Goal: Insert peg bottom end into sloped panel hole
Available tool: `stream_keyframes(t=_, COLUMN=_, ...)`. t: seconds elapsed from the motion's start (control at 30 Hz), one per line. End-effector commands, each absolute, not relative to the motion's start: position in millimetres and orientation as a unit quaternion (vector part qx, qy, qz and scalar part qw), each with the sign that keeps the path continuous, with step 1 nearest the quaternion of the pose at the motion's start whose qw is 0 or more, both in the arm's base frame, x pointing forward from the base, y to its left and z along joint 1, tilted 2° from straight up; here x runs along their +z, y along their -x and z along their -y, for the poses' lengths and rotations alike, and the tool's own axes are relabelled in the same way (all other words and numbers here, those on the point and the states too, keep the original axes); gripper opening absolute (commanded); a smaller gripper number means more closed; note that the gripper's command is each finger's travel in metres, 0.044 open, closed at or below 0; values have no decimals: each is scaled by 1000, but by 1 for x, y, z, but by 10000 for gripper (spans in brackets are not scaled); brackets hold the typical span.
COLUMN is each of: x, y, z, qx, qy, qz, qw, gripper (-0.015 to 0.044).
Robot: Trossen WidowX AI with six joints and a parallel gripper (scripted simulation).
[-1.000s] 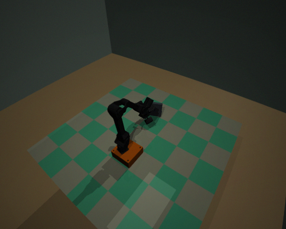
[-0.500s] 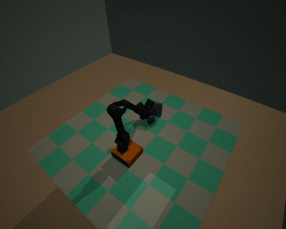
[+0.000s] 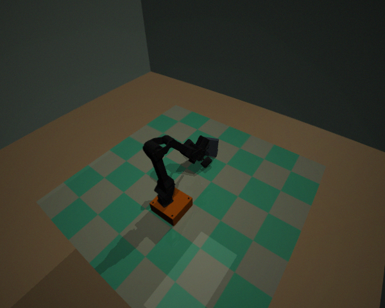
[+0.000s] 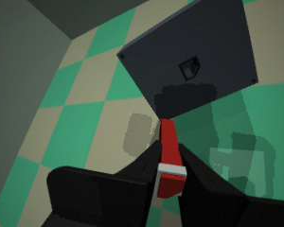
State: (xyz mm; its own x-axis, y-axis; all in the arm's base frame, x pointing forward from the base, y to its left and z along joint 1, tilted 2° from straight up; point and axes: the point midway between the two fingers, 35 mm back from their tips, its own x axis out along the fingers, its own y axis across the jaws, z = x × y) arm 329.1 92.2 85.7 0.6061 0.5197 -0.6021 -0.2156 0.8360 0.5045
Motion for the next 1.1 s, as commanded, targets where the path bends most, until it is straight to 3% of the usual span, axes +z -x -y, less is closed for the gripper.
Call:
stream_keyframes(t=0.0, x=87, y=-328, z=-89, qx=220, qy=-180, qz=-378, qw=881, gripper=0)
stream_keyframes(t=1.07, x=94, y=-327, z=-62, qx=266, qy=-52, qz=-269, qw=924, gripper=0)
